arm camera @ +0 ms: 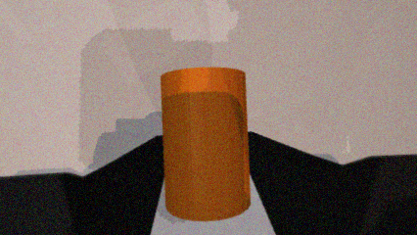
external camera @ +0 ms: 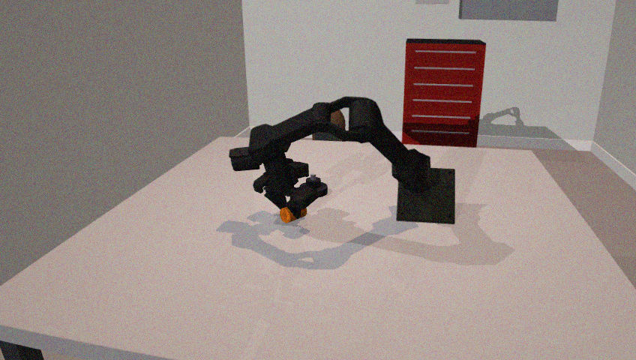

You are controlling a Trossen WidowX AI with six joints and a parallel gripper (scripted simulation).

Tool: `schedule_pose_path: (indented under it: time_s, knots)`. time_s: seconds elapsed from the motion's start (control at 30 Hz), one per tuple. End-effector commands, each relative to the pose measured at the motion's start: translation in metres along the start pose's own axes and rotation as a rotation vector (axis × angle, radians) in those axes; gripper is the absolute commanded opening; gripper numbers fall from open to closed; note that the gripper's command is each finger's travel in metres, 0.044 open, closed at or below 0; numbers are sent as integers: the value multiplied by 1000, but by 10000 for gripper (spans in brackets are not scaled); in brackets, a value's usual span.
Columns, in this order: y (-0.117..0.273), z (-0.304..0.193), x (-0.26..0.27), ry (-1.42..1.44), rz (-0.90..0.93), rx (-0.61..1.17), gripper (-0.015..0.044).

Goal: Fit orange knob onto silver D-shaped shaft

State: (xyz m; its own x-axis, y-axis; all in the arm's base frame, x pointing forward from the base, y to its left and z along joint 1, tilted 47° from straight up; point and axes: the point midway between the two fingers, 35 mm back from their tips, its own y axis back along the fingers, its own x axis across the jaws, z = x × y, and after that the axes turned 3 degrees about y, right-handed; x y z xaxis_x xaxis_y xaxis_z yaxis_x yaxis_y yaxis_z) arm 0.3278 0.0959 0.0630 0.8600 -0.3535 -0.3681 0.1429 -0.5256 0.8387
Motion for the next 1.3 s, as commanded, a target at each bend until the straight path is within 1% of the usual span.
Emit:
schedule_pose_path:
  time_s: [0.0, 1.27]
  knots:
    - [2, 4, 0, 5, 5, 75, 181]
    - [3, 46, -1, 3, 37, 730, 181]
